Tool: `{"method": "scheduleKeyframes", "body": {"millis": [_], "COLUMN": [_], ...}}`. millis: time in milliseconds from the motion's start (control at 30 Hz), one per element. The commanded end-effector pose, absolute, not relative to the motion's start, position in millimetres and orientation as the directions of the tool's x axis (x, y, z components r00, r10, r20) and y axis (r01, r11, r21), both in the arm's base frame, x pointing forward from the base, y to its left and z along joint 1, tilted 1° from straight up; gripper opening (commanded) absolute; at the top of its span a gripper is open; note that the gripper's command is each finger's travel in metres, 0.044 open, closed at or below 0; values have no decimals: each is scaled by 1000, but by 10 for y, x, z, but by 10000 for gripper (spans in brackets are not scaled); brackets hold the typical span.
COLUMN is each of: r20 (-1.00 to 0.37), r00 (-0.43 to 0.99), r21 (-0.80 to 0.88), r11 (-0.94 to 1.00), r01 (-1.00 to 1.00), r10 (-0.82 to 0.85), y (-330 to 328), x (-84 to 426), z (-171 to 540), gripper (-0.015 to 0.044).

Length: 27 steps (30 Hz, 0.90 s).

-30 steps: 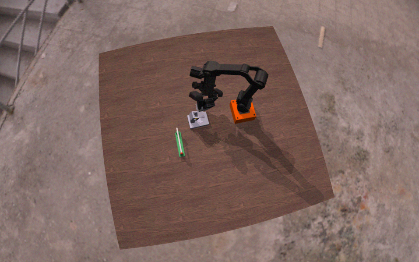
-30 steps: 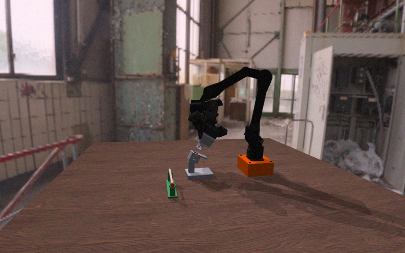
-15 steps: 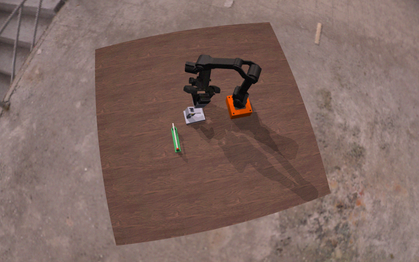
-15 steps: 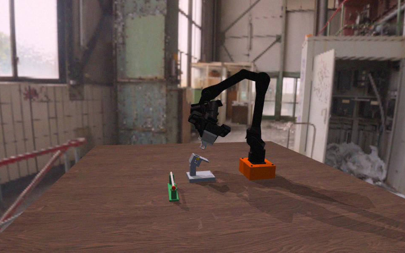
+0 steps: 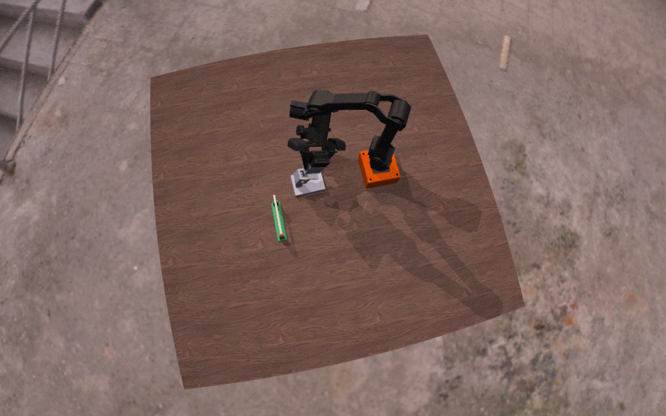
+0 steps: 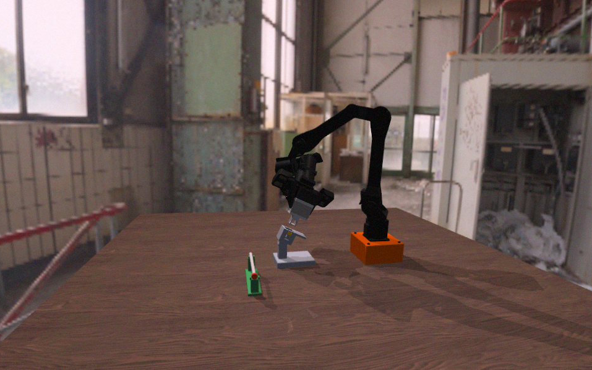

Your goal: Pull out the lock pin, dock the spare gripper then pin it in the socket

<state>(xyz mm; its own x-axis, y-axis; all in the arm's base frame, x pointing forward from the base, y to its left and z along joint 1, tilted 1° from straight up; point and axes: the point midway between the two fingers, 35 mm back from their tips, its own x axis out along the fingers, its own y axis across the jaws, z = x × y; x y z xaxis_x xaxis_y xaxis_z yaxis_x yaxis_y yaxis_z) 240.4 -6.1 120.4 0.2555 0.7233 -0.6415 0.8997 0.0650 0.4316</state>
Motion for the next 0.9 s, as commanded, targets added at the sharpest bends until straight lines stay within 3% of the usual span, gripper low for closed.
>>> {"method": "scheduleKeyframes", "body": {"millis": [0, 867], "r20": [-631, -631], "r00": [263, 265], "r21": [438, 440], "r11": [55, 55], "r01": [897, 896], "r10": [730, 729], "y": [-46, -28], "x": [2440, 2618], "z": [1176, 810], "gripper": [0, 0]}}
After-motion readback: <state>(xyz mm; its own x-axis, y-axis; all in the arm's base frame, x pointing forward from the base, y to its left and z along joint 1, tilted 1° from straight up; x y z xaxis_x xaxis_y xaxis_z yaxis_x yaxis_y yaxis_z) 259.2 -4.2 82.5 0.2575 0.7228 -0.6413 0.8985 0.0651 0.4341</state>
